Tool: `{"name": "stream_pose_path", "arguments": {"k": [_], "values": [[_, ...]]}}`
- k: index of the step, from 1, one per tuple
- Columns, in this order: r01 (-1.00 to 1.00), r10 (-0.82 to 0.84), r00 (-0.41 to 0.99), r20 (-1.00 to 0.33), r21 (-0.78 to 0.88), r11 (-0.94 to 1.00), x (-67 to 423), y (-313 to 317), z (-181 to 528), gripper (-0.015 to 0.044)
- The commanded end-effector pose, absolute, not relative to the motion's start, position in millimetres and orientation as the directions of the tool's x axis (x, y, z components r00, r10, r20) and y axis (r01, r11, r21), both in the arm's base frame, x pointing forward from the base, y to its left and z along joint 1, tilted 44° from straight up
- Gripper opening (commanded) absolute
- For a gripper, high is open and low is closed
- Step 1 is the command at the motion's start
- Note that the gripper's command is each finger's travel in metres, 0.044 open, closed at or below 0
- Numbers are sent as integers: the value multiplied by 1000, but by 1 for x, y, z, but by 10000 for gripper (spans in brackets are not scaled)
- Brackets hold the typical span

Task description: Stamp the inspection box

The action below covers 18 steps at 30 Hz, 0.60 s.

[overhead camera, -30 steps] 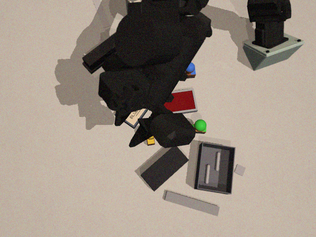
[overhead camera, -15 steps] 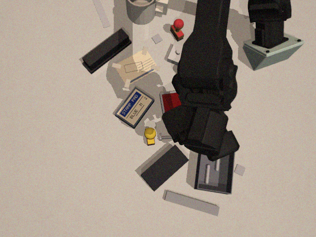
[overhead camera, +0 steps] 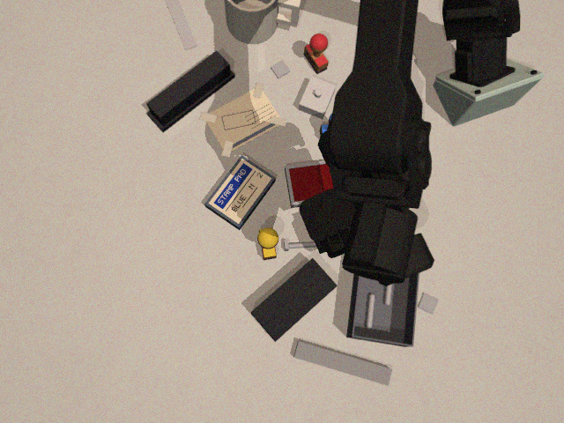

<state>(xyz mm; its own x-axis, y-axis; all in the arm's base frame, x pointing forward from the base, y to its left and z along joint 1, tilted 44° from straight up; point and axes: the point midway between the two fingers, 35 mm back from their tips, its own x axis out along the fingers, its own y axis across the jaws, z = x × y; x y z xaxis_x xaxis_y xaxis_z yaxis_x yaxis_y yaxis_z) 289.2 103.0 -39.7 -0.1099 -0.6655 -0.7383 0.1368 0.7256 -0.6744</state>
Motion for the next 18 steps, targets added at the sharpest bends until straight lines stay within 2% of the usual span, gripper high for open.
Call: {"name": "stream_pose_path", "arguments": {"k": [1, 18], "values": [[135, -667, -115, -736, -677, 723, 287, 97, -46, 228], [135, -668, -115, -735, -678, 723, 285, 80, -67, 228]]}}
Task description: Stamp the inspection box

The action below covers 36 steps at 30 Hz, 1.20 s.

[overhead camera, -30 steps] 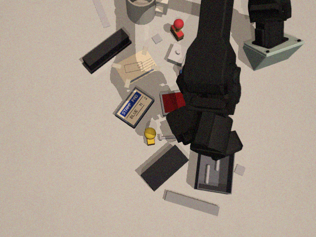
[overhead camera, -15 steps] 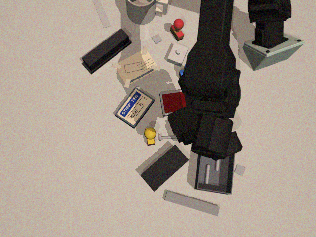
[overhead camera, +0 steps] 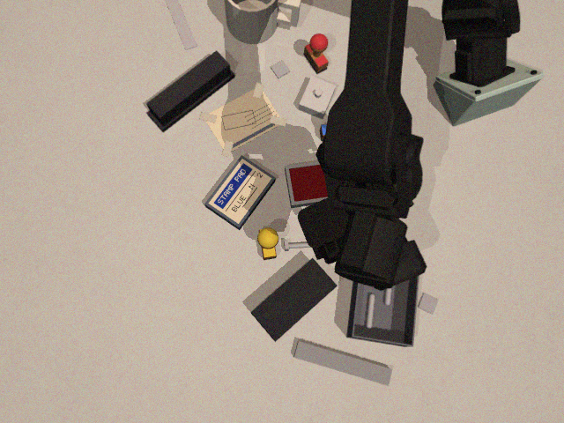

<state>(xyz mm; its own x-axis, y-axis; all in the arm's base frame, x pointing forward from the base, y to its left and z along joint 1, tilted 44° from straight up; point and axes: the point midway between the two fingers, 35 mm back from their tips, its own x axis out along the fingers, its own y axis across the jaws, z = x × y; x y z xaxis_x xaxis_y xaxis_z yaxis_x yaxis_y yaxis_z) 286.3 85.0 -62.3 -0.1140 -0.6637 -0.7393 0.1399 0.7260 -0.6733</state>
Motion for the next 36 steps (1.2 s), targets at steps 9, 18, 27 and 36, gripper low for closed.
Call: {"name": "stream_pose_path", "arguments": {"k": [9, 18, 27, 36], "values": [[135, -668, -114, -735, -678, 722, 282, 70, -78, 228], [135, -669, -115, -734, -679, 721, 279, 60, -88, 228], [140, -666, -116, -737, -676, 723, 279, 59, -90, 201], [140, -666, -116, -737, -676, 723, 279, 59, -90, 83]]}}
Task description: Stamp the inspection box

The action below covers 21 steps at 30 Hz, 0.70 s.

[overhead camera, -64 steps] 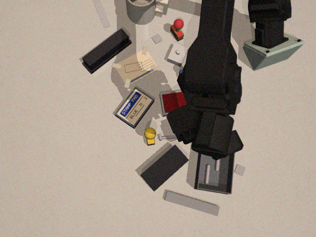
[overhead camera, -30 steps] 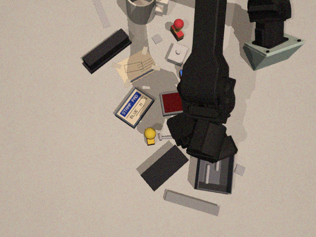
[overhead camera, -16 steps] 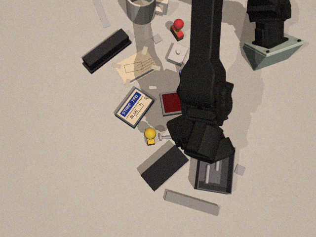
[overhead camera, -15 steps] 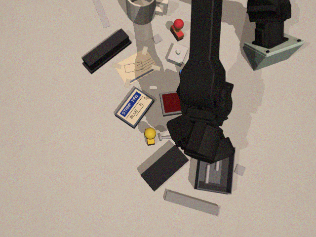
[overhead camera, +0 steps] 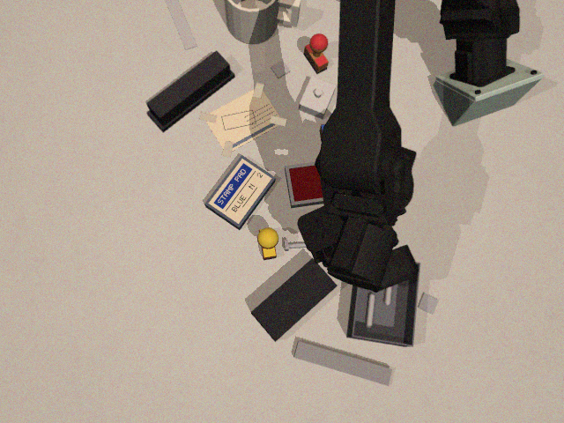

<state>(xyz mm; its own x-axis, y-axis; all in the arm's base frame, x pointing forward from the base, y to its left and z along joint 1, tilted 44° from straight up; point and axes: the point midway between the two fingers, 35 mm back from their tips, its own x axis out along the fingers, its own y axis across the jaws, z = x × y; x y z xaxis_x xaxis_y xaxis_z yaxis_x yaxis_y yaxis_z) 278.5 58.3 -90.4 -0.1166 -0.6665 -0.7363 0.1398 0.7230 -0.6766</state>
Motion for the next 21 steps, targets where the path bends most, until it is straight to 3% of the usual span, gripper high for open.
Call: {"name": "stream_pose_path", "arguments": {"k": [1, 6, 21], "values": [[140, -666, -116, -737, -676, 723, 279, 59, -90, 76], [140, -666, -116, -737, -676, 723, 279, 59, -90, 0], [140, -665, -115, -738, -675, 725, 280, 64, -85, 0]]}}
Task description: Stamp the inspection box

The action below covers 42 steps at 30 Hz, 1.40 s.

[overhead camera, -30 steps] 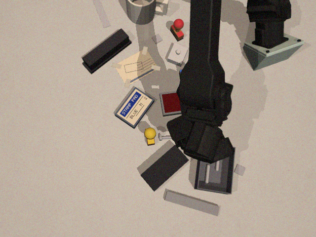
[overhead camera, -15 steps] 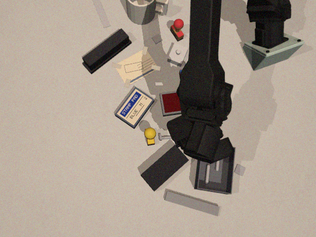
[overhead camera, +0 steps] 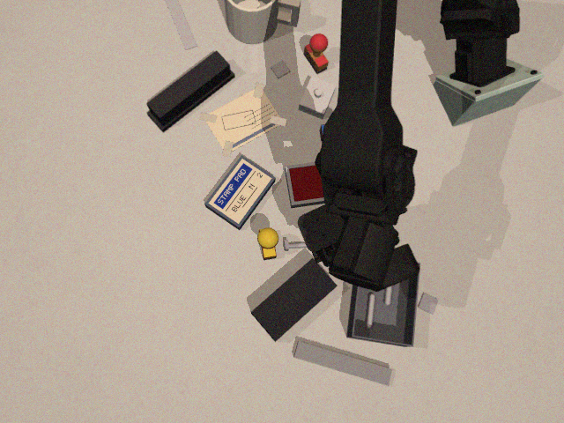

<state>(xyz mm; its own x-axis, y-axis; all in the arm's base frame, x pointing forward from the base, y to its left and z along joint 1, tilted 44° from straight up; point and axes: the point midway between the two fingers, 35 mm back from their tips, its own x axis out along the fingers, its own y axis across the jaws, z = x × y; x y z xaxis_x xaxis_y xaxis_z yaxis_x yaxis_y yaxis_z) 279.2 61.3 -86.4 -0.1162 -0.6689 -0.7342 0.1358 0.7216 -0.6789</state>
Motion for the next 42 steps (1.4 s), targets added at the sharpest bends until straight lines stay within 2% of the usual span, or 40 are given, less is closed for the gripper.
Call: {"name": "stream_pose_path", "arguments": {"k": [1, 42], "values": [[140, -665, -115, -738, -675, 725, 281, 65, -84, 0], [140, -662, -114, -741, -672, 727, 284, 78, -70, 0]]}}
